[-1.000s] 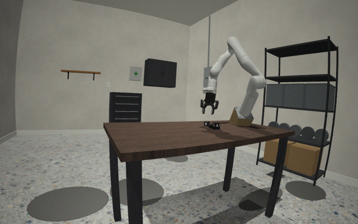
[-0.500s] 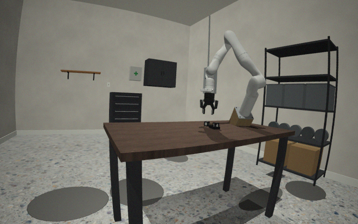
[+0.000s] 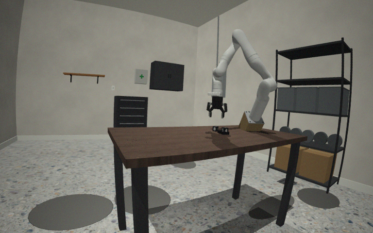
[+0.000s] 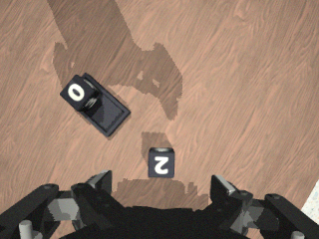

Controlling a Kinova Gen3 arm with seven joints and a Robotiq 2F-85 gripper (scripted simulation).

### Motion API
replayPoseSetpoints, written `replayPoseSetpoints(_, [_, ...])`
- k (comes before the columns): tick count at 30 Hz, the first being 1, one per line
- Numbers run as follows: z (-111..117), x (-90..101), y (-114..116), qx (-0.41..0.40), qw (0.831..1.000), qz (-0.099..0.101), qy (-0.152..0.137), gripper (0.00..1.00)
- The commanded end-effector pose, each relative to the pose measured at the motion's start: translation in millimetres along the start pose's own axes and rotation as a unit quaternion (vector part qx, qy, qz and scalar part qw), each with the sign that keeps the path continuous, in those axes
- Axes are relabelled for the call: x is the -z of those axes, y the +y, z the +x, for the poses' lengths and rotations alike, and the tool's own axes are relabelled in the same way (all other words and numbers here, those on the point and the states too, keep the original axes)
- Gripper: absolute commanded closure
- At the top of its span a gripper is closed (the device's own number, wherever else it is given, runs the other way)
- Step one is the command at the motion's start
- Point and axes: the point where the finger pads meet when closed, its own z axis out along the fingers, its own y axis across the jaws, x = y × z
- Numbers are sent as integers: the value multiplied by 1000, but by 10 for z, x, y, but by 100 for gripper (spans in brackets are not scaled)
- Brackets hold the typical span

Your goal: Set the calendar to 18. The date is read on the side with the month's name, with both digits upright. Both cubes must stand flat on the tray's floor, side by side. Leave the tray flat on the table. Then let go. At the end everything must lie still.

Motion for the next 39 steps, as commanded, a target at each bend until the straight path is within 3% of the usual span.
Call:
replayPoseSetpoints(1, [2, 4, 3, 0, 1000, -1, 0, 0])
replayPoseSetpoints(19, [-6, 120, -6, 19, 1000, -1, -1, 0])
replayPoseSetpoints(20, [-6, 120, -6, 19, 1000, -1, -1, 52])
replayPoseSetpoints(39, [-6, 120, -6, 19, 1000, -1, -1, 52])
